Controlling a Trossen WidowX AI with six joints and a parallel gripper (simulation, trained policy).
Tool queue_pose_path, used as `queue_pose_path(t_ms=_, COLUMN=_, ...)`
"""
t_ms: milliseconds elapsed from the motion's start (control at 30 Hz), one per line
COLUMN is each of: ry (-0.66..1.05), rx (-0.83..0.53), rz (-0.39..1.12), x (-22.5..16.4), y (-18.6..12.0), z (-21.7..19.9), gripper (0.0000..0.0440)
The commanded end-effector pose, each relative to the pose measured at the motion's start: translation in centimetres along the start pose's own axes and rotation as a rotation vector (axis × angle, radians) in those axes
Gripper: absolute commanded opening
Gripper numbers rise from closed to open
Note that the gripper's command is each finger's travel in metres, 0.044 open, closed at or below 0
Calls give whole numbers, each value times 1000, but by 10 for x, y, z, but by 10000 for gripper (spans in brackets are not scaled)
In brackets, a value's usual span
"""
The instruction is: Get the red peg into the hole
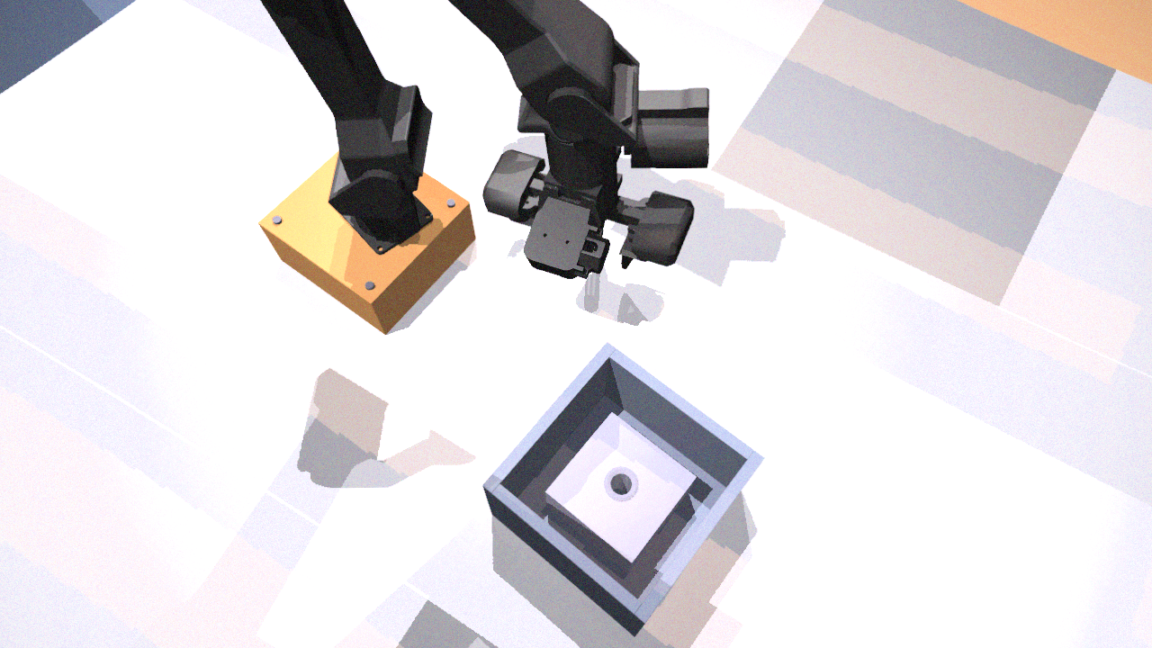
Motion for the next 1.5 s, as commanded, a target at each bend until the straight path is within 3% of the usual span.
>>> queue_pose_path(t_ms=0, ry=-10, rx=-14, rz=23, x=-2, y=2, z=-1, gripper=249)
queue_pose_path(t_ms=333, ry=-43, rx=-50, rz=89, x=-1, y=1, z=3, gripper=0)
queue_pose_path(t_ms=933, ry=-211, rx=56, rz=-57, x=23, y=-60, z=37, gripper=2)
queue_pose_path(t_ms=1467, ry=-207, rx=105, rz=-178, x=76, y=-111, z=72, gripper=0)
Point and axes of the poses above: the point midway between the two fingers, 35 mm back from their tips, its own y axis out along the fingers, its own z axis across the jaws, x = y × z, the point moved 4 cm from there along -y, back along the fingers, and after that the axes turned 7 degrees about -y, right-handed, at the moved point
